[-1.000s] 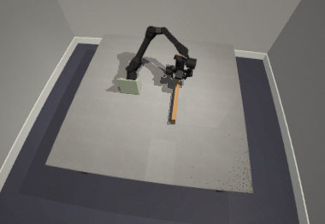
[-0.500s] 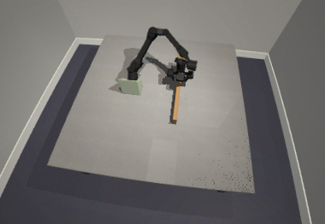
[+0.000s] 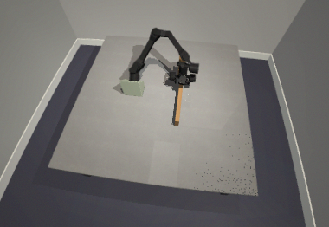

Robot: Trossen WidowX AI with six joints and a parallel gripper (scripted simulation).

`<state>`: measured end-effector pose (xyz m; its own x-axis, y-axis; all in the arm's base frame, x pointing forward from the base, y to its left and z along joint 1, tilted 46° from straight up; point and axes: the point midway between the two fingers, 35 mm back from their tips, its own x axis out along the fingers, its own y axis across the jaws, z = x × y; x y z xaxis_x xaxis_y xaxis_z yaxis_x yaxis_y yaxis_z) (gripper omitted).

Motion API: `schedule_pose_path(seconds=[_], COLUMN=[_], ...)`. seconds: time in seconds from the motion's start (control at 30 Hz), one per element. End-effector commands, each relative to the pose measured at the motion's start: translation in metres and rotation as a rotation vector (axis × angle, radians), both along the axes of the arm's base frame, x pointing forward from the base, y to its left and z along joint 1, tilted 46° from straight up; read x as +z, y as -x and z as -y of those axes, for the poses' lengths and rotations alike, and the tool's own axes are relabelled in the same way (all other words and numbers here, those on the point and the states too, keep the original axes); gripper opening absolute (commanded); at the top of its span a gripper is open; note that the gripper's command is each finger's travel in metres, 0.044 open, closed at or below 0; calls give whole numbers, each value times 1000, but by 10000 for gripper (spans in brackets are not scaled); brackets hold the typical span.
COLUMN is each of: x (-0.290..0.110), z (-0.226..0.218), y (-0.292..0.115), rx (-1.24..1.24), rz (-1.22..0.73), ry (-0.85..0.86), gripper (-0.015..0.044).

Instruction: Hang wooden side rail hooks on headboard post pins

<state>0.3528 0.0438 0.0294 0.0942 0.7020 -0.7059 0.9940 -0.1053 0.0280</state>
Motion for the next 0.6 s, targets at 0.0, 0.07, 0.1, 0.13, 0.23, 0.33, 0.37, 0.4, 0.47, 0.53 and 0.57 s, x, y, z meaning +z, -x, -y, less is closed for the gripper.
schedule_pose_path(seconds=[0.0,0.07,0.1,0.13,0.23,0.33,0.37,0.4,0.47,0.53,0.57], x=[-6,-8,-9,-10,-13,-17,-18,-19,-20,-20,-20], z=[-7,-9,-11,-12,-15,-19,-20,-21,-23,-23,-23], y=[2,2,2,2,2,2,2,2,2,2,2], rx=[3,3,3,3,3,3,3,3,3,3,3], rz=[-12,-12,-12,-12,-12,-12,-12,-12,-12,-12,-12], ry=[-7,-7,-7,-8,-8,-9,-9,-10,-10,-10,-10], gripper=[440,440,440,440,440,440,440,440,440,440,440])
